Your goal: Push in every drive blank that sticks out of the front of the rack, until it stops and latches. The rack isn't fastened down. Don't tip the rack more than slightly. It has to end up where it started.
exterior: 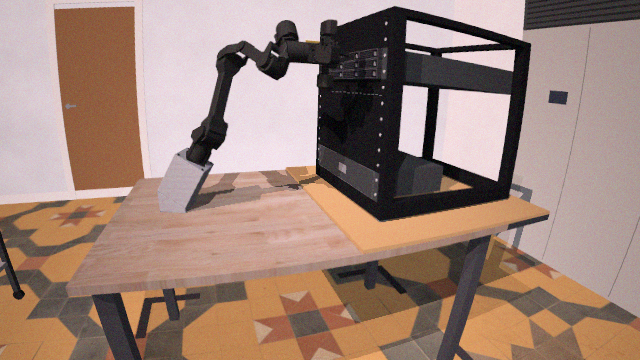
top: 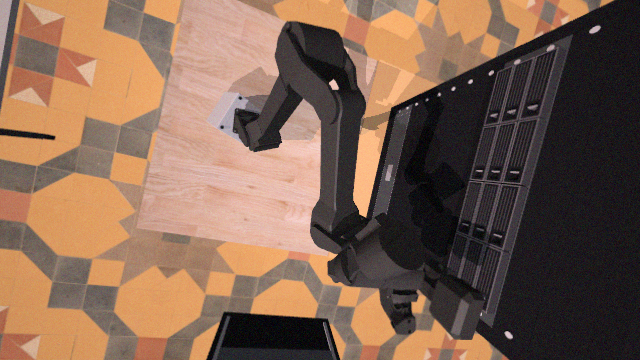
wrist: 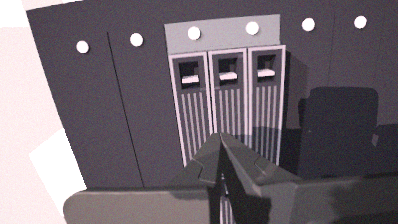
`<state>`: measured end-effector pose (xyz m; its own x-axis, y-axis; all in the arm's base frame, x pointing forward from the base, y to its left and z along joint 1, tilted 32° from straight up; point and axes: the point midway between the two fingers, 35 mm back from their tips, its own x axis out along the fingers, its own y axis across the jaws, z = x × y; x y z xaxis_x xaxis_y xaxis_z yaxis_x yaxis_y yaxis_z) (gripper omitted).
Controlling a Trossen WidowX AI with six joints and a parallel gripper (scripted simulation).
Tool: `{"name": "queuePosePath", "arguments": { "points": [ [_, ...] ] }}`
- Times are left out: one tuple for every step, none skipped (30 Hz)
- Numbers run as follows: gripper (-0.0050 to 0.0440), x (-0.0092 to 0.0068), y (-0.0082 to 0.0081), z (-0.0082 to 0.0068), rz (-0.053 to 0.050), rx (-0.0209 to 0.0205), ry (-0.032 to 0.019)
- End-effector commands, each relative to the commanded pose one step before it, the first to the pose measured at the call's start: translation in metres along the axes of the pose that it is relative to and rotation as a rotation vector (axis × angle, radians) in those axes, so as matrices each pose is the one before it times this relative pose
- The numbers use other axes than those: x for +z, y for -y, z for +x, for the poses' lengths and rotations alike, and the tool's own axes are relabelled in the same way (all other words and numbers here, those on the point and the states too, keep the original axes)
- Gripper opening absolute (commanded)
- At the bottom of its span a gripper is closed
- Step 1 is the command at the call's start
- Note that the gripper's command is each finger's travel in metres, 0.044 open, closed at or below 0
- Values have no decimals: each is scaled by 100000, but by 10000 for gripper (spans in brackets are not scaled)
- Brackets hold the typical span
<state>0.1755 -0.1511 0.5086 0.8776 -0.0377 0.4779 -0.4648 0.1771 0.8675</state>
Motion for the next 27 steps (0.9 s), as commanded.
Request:
{"name": "queuePosePath", "arguments": {
  "points": [
    [-50,-948,-1354,298,-3916,1900,-1200],
    [-50,0,0,0,0,0,0],
    [-50,0,0,0,0,0,0],
    [-50,0,0,0,0,0,0],
    [-50,0,0,0,0,0,0],
    [-50,0,0,0,0,0,0],
    [-50,0,0,0,0,0,0],
    [-50,0,0,0,0,0,0],
    [-50,0,0,0,0,0,0],
    [-50,0,0,0,0,0,0],
    [-50,0,0,0,0,0,0],
    [-50,0,0,0,0,0,0],
    [-50,0,0,0,0,0,0],
    [-50,0,0,0,0,0,0],
    [-50,0,0,0,0,0,0],
    [-50,0,0,0,0,0,0],
    [-50,0,0,0,0,0,0],
    [-50,0,0,0,0,0,0],
    [-50,0,0,0,0,0,0],
    [-50,0,0,0,0,0,0],
    [-50,0,0,0,0,0,0],
    [-50,0,0,0,0,0,0],
    [-50,437,749,-178,1997,-1092,745],
    [-50,-47,66,-69,-544,297,-202],
    [-50,0,0,0,0,0,0],
    [-50,0,0,0,0,0,0],
    [-50,-101,135,-144,-1118,611,-417]
  ]
}}
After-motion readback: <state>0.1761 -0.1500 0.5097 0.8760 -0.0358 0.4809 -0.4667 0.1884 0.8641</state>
